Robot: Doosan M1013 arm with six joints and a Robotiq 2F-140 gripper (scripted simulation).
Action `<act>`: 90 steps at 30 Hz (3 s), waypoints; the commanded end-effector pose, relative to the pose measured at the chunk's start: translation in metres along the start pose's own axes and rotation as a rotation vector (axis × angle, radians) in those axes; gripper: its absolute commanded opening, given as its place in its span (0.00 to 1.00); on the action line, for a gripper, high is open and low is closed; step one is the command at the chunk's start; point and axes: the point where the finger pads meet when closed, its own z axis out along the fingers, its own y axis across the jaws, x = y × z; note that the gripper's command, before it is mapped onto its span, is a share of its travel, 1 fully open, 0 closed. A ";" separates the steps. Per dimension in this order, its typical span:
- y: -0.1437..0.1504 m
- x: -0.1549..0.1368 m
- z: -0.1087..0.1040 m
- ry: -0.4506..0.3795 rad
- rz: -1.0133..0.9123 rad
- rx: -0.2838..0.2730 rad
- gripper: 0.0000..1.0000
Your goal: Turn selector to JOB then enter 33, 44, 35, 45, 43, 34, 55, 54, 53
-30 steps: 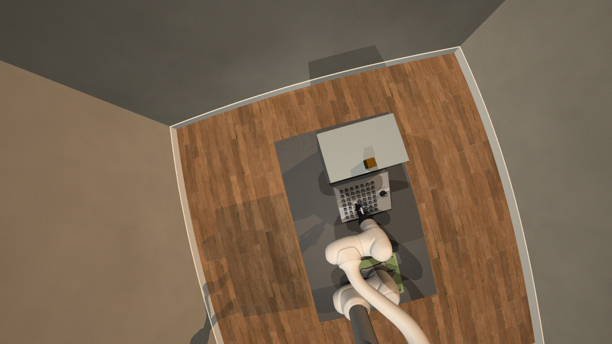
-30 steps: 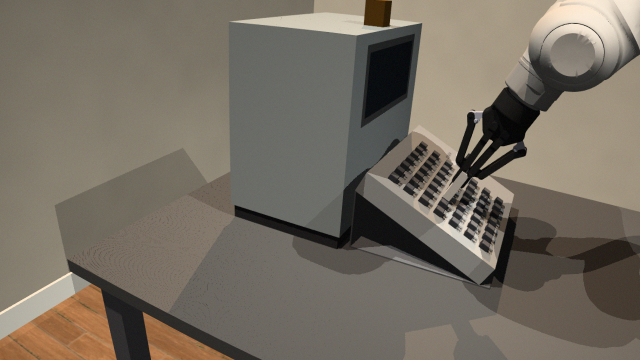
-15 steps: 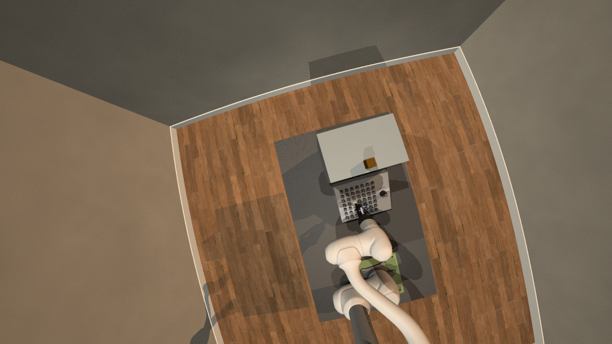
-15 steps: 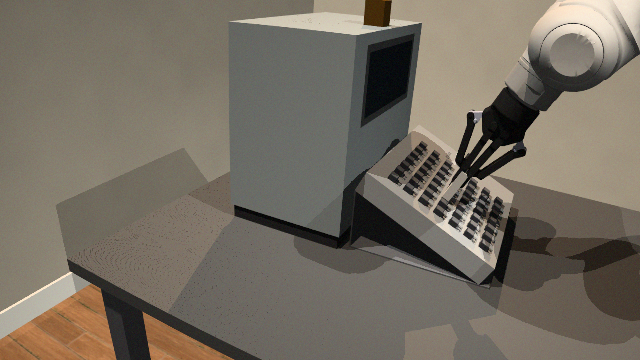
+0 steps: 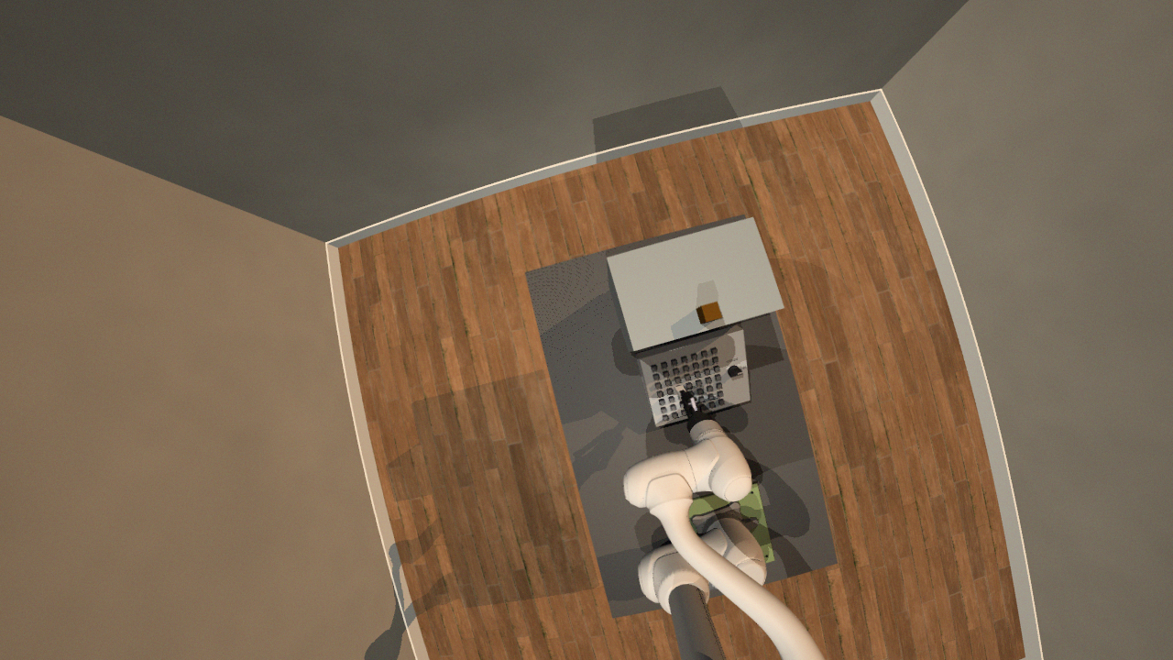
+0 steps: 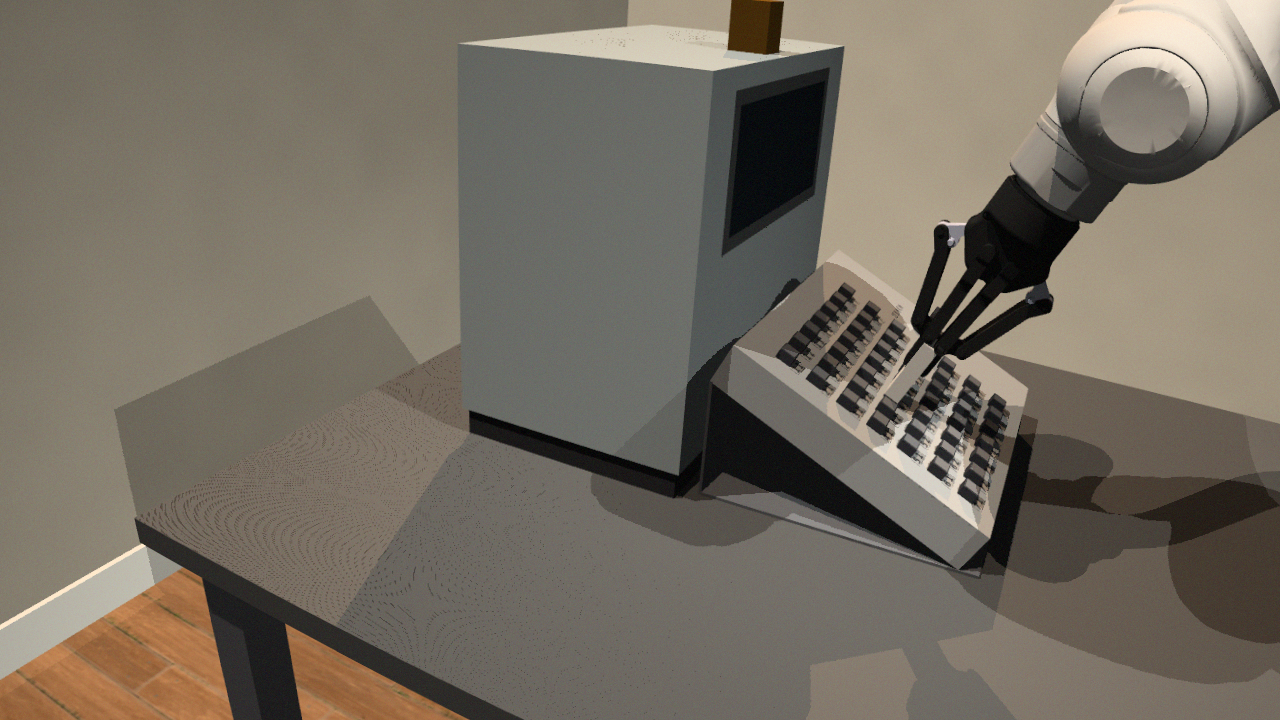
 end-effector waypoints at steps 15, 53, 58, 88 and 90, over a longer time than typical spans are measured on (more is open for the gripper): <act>0.001 0.000 -0.016 -0.003 0.003 0.001 0.00; 0.069 0.034 -0.035 -0.003 0.003 0.001 0.00; 0.069 0.034 -0.033 -0.003 0.003 0.001 0.00; 0.069 0.034 -0.013 -0.003 0.003 0.001 0.00; 0.069 0.034 -0.013 -0.003 0.003 0.001 0.00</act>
